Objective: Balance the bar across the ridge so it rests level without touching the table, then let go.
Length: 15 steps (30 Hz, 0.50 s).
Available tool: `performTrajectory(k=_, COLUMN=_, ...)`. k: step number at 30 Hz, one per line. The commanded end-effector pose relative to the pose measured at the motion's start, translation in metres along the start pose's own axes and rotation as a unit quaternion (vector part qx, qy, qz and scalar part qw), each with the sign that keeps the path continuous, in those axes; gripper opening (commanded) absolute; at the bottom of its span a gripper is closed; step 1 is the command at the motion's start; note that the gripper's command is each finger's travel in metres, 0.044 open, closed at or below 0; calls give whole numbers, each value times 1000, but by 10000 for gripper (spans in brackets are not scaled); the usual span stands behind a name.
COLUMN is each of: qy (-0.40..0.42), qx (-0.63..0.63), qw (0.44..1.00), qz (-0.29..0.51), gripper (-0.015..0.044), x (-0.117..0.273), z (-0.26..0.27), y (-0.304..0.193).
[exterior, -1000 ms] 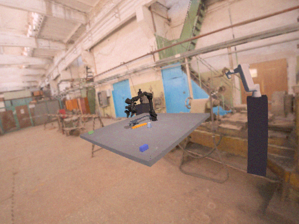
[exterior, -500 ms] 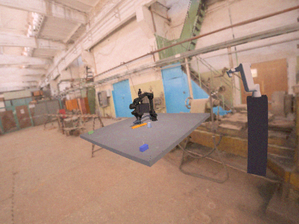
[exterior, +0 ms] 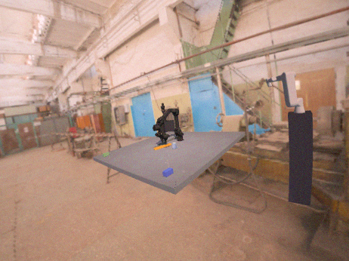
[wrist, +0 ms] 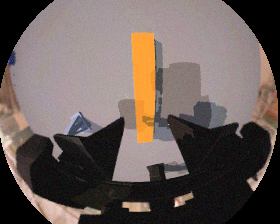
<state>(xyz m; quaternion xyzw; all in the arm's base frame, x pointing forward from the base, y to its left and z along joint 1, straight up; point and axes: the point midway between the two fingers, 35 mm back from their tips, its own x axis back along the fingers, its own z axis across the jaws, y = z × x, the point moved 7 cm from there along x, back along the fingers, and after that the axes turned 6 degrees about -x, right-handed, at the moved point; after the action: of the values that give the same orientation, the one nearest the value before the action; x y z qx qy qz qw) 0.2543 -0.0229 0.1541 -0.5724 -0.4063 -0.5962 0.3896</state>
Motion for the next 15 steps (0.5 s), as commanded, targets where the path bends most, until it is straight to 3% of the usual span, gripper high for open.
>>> performTrajectory(k=1, qy=-4, qx=-3, qw=1000, qz=7, gripper=315, x=-12, z=-1, y=-1)
performTrajectory(k=15, qy=-4, qx=-3, qw=1000, qz=7, gripper=315, x=-27, z=-1, y=-1)
